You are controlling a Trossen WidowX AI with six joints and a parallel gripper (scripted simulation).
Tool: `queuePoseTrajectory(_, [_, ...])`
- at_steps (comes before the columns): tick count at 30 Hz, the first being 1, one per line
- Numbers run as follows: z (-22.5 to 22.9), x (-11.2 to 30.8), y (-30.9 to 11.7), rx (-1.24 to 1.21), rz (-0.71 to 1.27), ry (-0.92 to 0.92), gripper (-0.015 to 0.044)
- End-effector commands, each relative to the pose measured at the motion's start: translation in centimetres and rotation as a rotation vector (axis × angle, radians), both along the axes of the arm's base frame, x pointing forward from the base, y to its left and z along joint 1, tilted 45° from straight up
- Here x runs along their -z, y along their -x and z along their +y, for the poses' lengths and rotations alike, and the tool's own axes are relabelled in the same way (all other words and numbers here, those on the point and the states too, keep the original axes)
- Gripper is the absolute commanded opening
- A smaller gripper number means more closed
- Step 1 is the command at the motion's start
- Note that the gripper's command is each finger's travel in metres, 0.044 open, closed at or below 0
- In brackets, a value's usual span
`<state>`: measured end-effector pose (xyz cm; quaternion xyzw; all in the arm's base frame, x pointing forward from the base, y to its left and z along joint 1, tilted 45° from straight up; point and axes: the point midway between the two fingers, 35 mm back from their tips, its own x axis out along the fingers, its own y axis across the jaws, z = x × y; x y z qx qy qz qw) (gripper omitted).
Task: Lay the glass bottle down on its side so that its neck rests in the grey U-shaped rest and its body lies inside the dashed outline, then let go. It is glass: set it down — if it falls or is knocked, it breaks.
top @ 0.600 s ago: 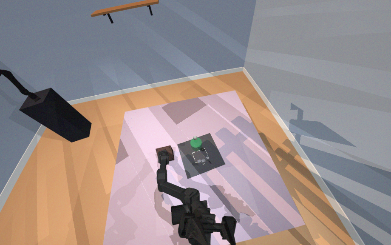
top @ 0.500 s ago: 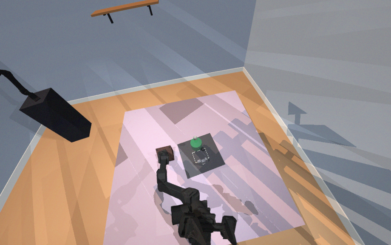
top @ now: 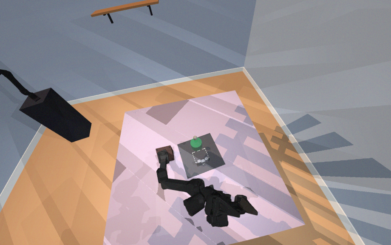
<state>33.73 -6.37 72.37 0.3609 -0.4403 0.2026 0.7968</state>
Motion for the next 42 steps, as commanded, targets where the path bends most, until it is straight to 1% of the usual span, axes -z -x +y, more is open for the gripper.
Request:
queuePoseTrajectory(1, [0.4, 2.8, -3.8, 0.046, 0.112, -0.003, 0.0440])
queuePoseTrajectory(6, [1.8, 7.1, -8.4, 0.085, 0.278, 0.021, 0.0440])
queuePoseTrajectory(12, [4.4, 15.2, -14.4, 0.182, 0.571, 0.106, 0.0440])
queuePoseTrajectory(16, [6.9, 21.3, -17.2, 0.233, 0.769, 0.215, 0.0440])
queuePoseTrajectory(23, [11.5, 32.4, -19.3, 0.313, 1.093, 0.508, 0.0440])
queuePoseTrajectory(28, [14.8, 40.6, -18.5, 0.353, 1.301, 0.805, 0.0440])
queuePoseTrajectory(33, [17.7, 48.6, -15.7, 0.365, 1.473, 1.178, 0.0440])
queuePoseTrajectory(38, [19.7, 56.0, -11.1, 0.350, 1.586, 1.652, 0.0440])
queuePoseTrajectory(42, [20.2, 61.0, -6.1, 0.310, 1.602, 2.116, 0.0440])
